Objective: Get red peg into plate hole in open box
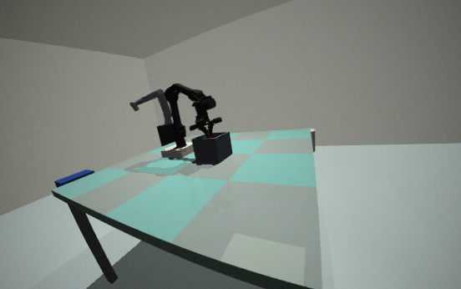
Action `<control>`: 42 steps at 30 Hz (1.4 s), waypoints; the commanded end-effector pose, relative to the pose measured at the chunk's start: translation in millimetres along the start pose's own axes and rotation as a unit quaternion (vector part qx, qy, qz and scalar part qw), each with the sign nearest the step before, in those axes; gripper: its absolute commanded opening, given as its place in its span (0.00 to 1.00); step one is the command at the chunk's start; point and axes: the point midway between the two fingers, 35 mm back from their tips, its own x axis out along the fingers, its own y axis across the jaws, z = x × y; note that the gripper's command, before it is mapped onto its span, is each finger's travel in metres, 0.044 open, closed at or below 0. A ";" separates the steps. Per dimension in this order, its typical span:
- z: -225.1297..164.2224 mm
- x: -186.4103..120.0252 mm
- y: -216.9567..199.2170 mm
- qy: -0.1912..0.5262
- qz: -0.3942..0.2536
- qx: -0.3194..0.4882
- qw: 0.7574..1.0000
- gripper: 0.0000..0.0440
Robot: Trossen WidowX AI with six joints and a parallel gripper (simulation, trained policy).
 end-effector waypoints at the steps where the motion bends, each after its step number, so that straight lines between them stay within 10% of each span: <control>1: 2.3 11.5 0.8 0.006 0.000 -0.007 1.000 0.00; 15: 6.0 46.4 2.1 0.013 -0.012 -0.036 0.999 0.01; 22: 8.0 54.7 3.3 0.016 -0.024 -0.051 0.998 0.28; 42: 17.2 21.2 17.3 0.091 0.019 -0.023 0.995 0.46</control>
